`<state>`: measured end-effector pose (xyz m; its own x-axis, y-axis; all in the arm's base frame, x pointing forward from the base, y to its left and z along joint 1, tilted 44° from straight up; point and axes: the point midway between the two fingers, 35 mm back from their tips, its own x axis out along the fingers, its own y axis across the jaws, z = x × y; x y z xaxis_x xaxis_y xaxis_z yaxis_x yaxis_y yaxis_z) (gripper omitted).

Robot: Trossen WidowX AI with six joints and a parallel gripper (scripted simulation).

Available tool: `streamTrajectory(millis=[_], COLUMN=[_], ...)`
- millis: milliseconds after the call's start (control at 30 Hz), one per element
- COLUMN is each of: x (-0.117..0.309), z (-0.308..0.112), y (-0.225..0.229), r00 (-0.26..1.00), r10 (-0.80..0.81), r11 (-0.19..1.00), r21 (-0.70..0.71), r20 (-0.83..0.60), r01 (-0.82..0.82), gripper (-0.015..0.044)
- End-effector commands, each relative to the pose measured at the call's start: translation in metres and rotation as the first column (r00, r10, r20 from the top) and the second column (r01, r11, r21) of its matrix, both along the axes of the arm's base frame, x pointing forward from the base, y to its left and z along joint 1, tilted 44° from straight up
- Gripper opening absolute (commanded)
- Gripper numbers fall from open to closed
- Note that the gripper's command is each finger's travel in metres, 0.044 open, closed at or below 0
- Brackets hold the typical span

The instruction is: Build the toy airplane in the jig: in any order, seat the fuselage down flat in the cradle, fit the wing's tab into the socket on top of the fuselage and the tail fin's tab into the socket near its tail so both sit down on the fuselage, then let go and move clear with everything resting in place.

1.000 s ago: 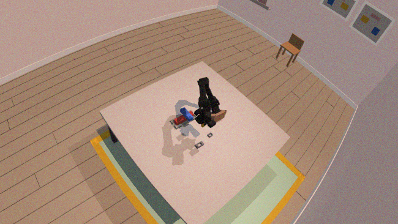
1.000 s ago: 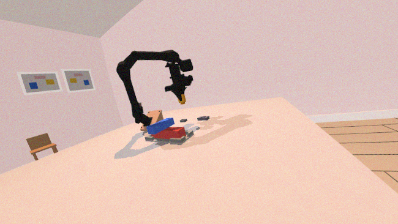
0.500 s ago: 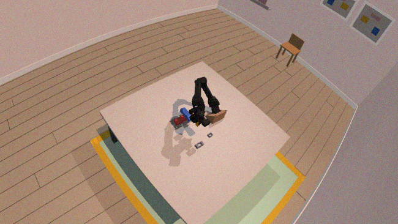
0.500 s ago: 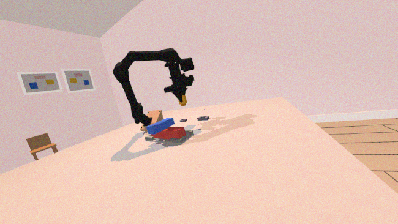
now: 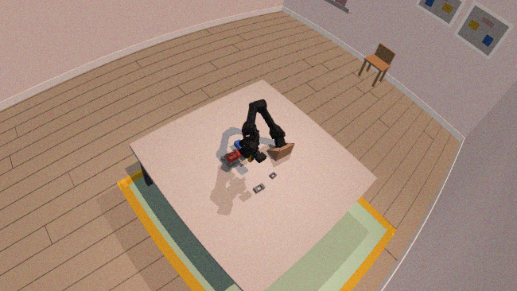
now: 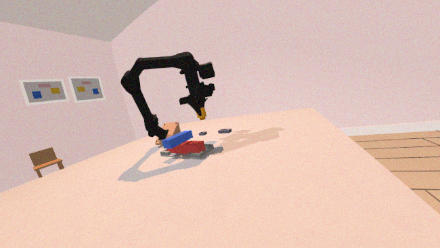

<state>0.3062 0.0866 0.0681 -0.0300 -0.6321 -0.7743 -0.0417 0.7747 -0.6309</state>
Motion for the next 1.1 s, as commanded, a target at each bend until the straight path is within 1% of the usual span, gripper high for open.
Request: streamTrajectory(millis=[0, 1067], x=[0.007, 0.035], z=[0.009, 0.056], y=[-0.01, -0.093], r00=[1.0, 0.999], r10=[0.002, -0.029], r11=[1.0, 0.998], r21=[-0.001, -0.061], r20=[0.014, 0.042], r01=[-0.002, 0.032], gripper=[0.0, 0.0])
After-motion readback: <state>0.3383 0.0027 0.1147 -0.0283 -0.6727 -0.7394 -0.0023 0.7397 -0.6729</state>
